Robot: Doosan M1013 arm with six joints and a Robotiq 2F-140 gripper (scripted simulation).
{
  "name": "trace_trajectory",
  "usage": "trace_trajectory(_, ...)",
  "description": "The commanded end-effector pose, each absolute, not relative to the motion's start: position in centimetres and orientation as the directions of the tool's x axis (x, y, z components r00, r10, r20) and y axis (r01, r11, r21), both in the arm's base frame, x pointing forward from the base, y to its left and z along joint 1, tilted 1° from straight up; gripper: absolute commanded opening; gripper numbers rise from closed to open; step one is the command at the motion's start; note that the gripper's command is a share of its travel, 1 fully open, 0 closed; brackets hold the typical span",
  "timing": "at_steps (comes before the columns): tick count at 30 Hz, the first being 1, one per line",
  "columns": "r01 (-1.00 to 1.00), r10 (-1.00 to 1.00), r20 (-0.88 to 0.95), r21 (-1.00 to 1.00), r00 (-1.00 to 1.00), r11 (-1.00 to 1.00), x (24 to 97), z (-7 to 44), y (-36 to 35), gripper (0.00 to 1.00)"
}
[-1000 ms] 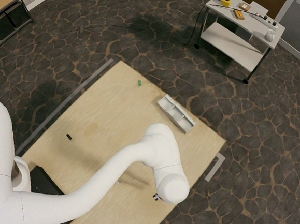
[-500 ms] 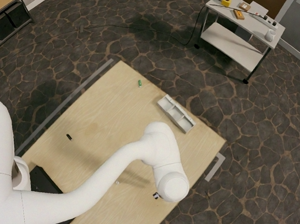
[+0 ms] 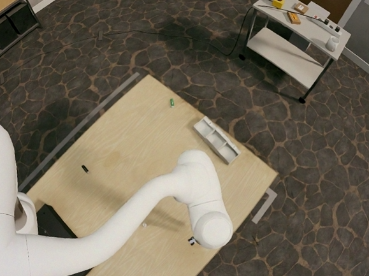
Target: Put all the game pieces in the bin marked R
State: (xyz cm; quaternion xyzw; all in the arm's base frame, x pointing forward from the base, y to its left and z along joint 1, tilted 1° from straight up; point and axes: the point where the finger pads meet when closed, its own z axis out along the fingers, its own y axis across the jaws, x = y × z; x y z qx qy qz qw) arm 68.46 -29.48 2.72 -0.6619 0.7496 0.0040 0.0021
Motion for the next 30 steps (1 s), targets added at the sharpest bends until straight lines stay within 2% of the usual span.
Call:
trace_trajectory(1,-0.992,-0.992,-0.008,0.002,-0.124,0.124,68.5,2.8,-29.5,0.32)
trace_trajectory(12,-0.992,-0.992,-0.008,0.002,-0.124,0.124,68.5,2.8,-29.5,0.32)
trace_trajectory(30,-0.992,-0.992,-0.008,0.002,-0.124,0.124,68.5,-2.7,-29.4,0.32)
